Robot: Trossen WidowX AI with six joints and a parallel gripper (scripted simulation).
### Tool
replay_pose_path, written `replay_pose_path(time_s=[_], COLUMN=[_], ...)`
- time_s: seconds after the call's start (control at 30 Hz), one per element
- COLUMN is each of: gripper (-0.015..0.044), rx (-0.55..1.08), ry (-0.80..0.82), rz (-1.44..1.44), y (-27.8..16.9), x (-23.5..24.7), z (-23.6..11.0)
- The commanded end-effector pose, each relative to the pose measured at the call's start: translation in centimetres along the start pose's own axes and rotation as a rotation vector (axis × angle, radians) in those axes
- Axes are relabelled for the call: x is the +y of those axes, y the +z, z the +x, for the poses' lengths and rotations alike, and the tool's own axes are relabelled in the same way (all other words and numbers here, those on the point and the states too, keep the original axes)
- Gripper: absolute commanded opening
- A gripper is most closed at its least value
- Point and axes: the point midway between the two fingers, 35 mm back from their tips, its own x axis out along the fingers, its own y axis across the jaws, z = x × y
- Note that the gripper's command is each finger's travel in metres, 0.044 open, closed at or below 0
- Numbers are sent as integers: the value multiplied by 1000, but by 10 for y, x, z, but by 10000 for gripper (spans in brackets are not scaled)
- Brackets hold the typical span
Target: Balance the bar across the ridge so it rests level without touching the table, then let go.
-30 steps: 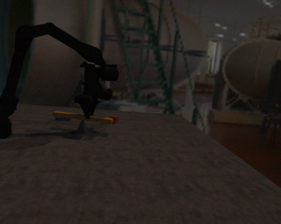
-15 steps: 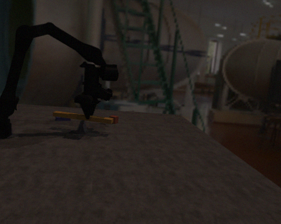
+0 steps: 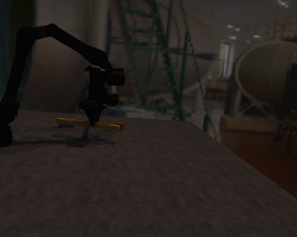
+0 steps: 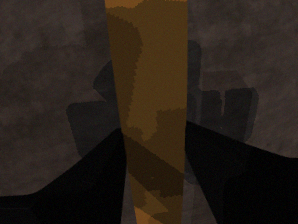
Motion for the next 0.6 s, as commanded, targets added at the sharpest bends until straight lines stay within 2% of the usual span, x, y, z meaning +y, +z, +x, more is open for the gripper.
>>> replay_pose_path(time_s=[0.0, 0.4, 0.57], gripper=[0, 0, 131], rx=[0, 0, 0], ry=[0, 0, 0], rz=[0, 0, 0], y=[0, 0, 0], x=[0, 0, 0], z=[0, 0, 0])
